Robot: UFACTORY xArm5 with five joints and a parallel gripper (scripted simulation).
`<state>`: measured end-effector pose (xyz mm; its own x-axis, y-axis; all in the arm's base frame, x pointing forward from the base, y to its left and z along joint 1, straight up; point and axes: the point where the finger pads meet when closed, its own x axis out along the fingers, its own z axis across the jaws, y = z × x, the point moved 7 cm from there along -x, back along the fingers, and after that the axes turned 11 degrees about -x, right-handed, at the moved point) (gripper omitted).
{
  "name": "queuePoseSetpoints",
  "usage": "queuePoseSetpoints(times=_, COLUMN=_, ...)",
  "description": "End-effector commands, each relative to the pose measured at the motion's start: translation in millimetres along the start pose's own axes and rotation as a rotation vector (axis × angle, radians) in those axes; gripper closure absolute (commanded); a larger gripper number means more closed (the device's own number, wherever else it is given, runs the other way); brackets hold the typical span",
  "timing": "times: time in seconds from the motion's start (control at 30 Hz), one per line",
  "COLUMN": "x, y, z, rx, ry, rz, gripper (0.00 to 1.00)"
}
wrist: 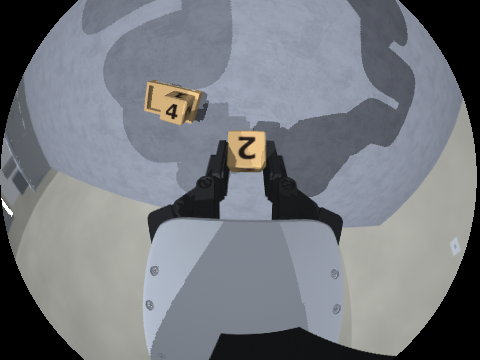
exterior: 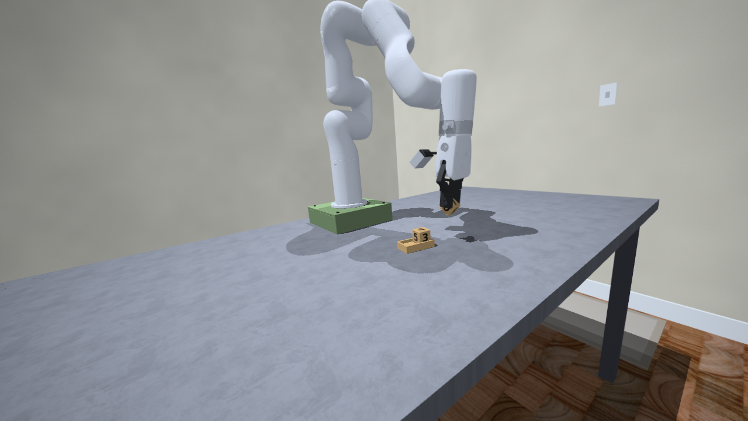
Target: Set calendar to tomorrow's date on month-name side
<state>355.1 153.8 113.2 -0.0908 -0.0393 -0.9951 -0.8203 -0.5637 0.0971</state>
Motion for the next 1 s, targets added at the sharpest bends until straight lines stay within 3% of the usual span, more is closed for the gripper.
queuePoseSetpoints(times=0.0, x=-1.0, y=-8.3, z=-1.7, rx=0.000, ry=-0.015, rz=0.075, gripper=0.71)
queuePoseSetpoints(times=0.07, x=-0.8, y=-9.6, z=-2.0, rx=0.000, ry=-0.017, rz=0.089, gripper=0.71)
queuePoseSetpoints(times=0.2, x=0.5, y=-18.6, z=-3.8, rx=0.000, ry=-0.037, rz=0.191, gripper=0.71)
queuePoseSetpoints(times=0.4, x=1.0, y=-20.9, z=-4.2, rx=0.000, ry=-0.042, rz=0.217, gripper=0.71)
queuePoseSetpoints(times=0.53, x=3.5, y=-29.7, z=-5.9, rx=0.000, ry=-0.062, rz=0.319, gripper=0.71)
queuePoseSetpoints(times=0.67, x=4.3, y=-31.9, z=-6.4, rx=0.000, ry=-0.068, rz=0.346, gripper=0.71)
queuePoseSetpoints(times=0.77, x=7.2, y=-38.6, z=-7.6, rx=0.000, ry=-0.083, rz=0.425, gripper=0.71)
queuePoseSetpoints(times=0.97, x=8.5, y=-41.5, z=-8.2, rx=0.000, ry=-0.090, rz=0.463, gripper=0.71)
